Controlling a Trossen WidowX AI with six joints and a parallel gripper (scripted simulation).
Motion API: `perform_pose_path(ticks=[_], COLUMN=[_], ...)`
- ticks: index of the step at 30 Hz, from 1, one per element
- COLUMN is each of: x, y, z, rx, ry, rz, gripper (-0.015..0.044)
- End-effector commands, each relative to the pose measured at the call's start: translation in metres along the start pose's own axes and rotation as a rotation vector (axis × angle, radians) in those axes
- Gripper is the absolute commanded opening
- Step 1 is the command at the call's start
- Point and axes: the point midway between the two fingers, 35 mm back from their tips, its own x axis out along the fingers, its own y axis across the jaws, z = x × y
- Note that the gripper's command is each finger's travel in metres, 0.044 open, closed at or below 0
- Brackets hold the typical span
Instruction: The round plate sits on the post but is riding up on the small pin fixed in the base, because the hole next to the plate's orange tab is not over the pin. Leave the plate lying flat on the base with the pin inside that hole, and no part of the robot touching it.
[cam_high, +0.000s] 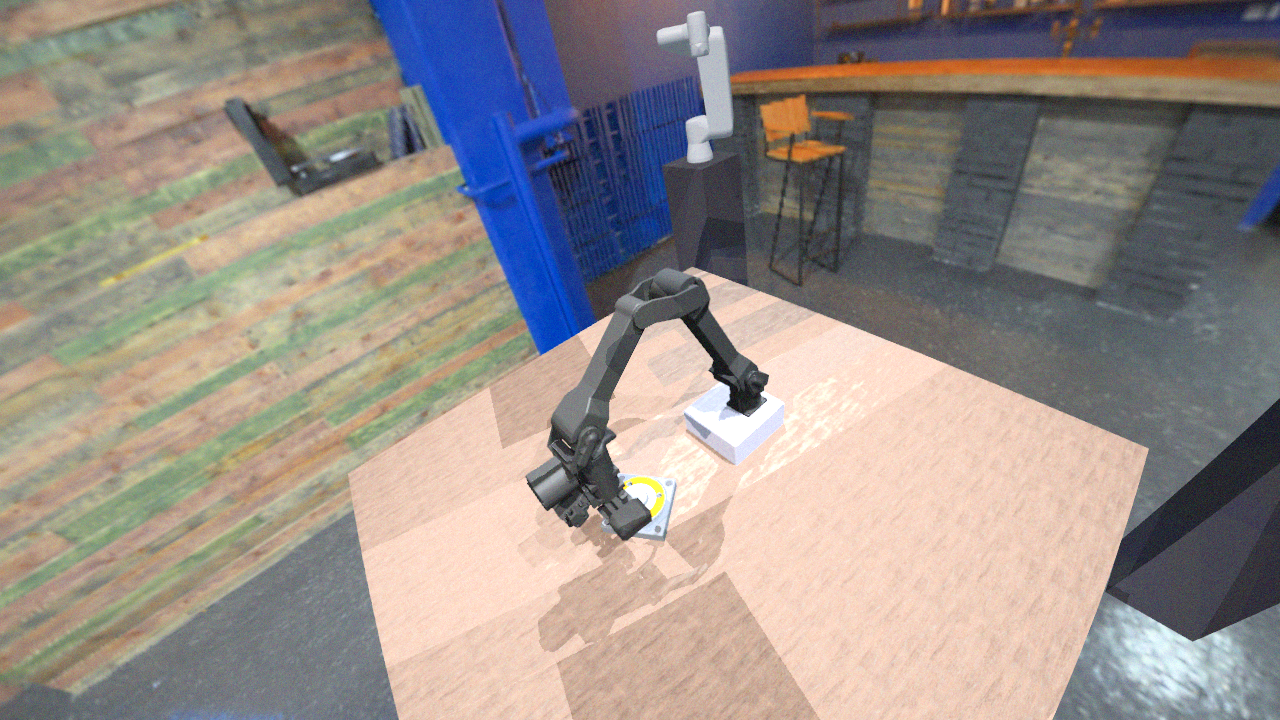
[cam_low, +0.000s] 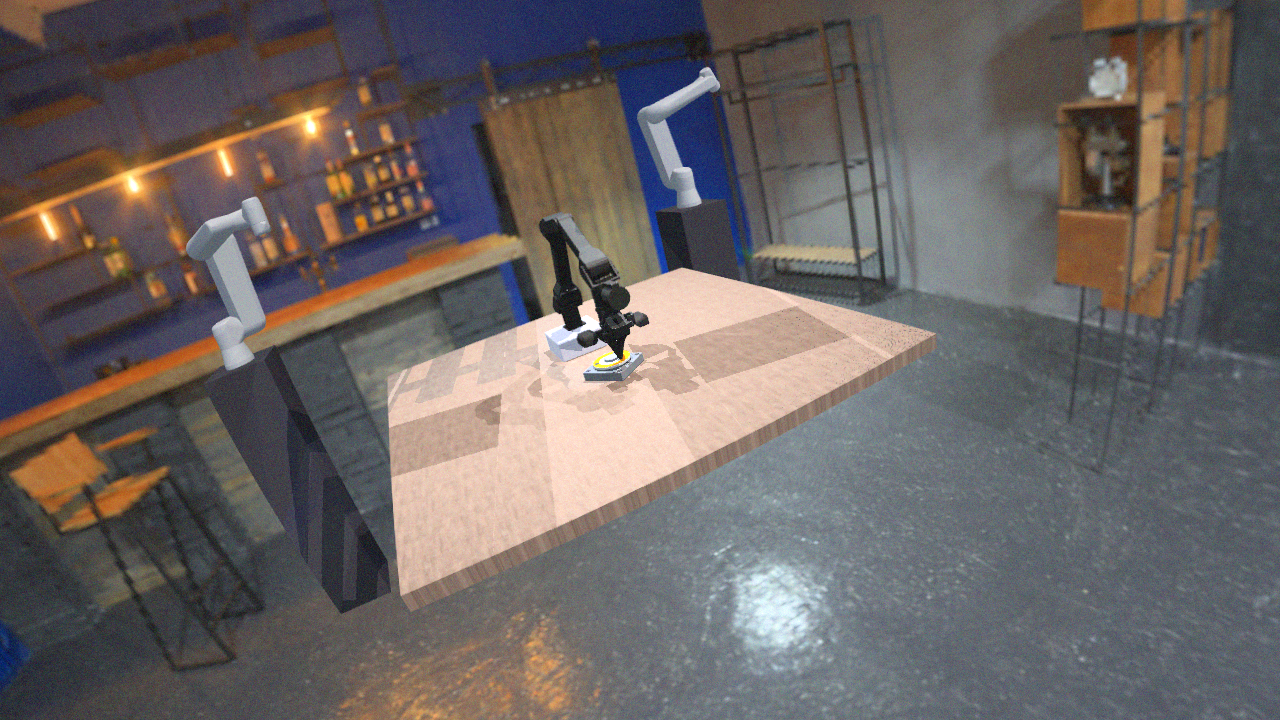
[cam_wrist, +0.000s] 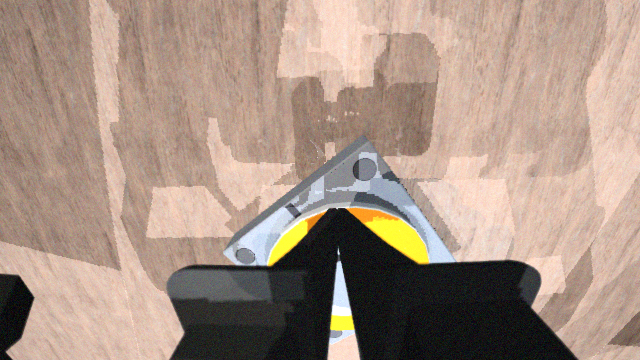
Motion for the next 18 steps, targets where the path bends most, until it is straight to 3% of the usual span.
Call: perform_pose_path(ticks=[1, 10, 18], x=[0.001, 0.002, -0.038], y=[0.006, 0.012, 0.010], z=[-0.003, -0.005, -0.007], rx=[-0.002, -0.002, -0.002], ry=[0.011, 0.011, 0.011], rz=[0.007, 0.007, 0.007], gripper=[0.0000, 0.0000, 0.0000])
